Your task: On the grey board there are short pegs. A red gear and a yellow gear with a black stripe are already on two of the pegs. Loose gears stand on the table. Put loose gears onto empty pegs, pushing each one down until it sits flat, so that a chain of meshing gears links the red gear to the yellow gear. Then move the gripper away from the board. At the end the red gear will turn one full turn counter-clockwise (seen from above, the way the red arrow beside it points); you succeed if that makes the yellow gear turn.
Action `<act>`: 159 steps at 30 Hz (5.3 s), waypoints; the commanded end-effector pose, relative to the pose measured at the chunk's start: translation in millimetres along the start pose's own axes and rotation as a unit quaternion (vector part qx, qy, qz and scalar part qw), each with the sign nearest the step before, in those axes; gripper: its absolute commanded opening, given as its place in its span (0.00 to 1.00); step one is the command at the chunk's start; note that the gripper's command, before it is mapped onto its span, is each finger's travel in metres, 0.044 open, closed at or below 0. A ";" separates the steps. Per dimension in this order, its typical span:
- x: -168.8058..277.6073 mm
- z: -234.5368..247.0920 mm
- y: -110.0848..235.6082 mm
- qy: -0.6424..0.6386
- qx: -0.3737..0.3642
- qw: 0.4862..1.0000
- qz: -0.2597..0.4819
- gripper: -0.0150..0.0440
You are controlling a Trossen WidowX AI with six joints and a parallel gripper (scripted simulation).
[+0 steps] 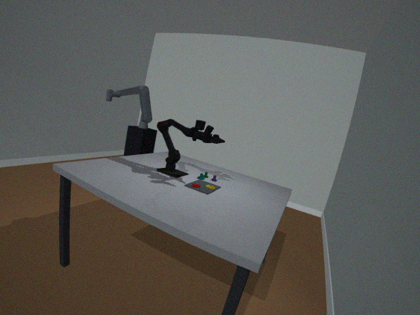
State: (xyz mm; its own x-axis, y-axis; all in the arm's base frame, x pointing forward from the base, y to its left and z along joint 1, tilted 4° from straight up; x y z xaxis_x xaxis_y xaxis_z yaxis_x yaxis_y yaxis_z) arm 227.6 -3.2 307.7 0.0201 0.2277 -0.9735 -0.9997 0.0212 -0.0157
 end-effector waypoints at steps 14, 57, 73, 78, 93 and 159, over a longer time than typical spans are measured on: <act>87.0 76.6 -24.8 -0.116 -0.006 0.903 0.414 1.00; 178.4 133.0 16.4 -0.065 0.168 0.703 0.688 1.00; 187.0 131.5 16.6 -0.065 0.168 0.703 0.688 0.87; 187.0 131.5 16.6 -0.065 0.168 0.703 0.688 0.64; 187.0 131.5 16.6 -0.065 0.168 0.703 0.688 0.25; 54.8 147.3 8.3 -0.065 0.168 0.704 0.687 0.25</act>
State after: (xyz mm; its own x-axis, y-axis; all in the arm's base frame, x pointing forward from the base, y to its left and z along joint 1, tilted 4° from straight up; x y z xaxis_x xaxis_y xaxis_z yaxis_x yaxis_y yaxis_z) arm 224.3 154.3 280.8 -0.9369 0.3494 0.0094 -0.0192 -0.0784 0.9967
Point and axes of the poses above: the point midway between the two fingers, 35 mm back from their tips, its own y axis back along the fingers, its own z axis across the jaws, x = y × z, the point moved 9 cm from there along y, back along the fingers, and after that the axes turned 12 degrees about -y, right-handed, at the moved point
